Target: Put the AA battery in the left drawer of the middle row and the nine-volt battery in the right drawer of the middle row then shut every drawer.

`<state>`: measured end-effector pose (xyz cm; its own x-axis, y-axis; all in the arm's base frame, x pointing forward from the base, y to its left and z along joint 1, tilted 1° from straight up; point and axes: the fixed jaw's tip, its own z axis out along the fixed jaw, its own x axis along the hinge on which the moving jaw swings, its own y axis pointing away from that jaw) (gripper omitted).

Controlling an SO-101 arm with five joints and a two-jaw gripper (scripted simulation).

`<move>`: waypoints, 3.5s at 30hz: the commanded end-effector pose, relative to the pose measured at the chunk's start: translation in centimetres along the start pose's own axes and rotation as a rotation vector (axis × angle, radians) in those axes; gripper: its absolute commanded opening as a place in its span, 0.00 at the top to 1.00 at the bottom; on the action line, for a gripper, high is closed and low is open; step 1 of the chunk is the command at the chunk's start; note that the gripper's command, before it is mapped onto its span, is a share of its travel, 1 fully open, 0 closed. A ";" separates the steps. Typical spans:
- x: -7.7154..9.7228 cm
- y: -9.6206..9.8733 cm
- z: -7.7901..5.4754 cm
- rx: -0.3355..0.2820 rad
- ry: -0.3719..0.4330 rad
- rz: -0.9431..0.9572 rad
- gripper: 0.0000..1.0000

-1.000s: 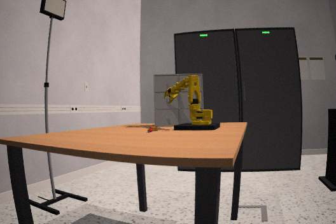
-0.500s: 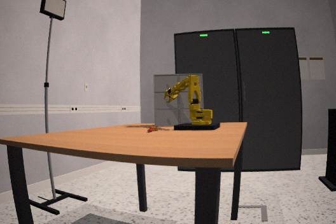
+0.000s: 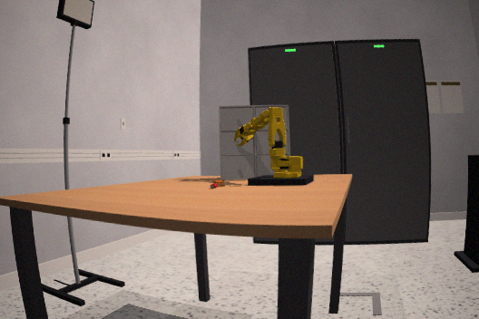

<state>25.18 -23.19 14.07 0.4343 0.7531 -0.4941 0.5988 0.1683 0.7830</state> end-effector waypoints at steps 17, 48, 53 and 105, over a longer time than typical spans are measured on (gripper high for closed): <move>-0.3 0.5 -0.1 -0.020 -0.012 0.007 1.00; 0.7 0.1 -1.1 -0.032 0.001 -0.004 1.00; 0.7 0.1 -1.2 -0.033 0.003 -0.004 1.00; 1.9 0.1 -2.8 -0.049 0.029 -0.016 1.00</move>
<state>23.82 -20.74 14.10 0.4209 0.7579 -0.4985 0.5838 0.1943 0.7883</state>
